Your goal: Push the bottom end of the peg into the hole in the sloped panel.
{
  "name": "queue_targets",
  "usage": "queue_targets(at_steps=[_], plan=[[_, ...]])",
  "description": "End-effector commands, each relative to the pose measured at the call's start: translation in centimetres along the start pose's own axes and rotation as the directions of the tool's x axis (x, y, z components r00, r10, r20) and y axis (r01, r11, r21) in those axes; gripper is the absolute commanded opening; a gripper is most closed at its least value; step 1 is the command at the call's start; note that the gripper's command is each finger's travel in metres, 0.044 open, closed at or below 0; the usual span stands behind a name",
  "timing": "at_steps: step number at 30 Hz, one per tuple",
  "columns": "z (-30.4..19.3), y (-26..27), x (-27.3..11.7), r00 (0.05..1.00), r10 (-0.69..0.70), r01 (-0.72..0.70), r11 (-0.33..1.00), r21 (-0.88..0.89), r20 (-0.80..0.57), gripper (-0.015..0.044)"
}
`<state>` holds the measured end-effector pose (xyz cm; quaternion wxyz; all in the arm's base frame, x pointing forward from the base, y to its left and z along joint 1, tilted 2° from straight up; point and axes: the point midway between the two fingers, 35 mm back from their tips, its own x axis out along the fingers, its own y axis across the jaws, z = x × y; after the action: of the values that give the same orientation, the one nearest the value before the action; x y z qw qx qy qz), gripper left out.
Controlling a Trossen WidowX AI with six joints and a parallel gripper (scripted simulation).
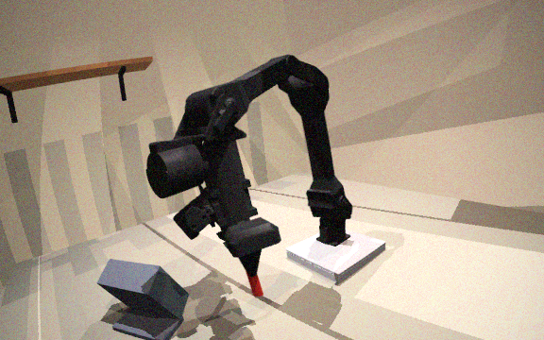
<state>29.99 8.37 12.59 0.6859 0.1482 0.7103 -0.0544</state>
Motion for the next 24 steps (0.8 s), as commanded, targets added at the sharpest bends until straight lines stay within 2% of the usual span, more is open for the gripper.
queue_targets(at_steps=[1, 24], plan=[[0.3, -0.3, 0.1, 1.000, 0.017, -0.017, 0.999, 0.042, -0.005, 0.0000], [1.8, -2.0, 0.2, 0.993, 0.116, -0.108, 0.956, 0.273, -0.014, 0.0000]])
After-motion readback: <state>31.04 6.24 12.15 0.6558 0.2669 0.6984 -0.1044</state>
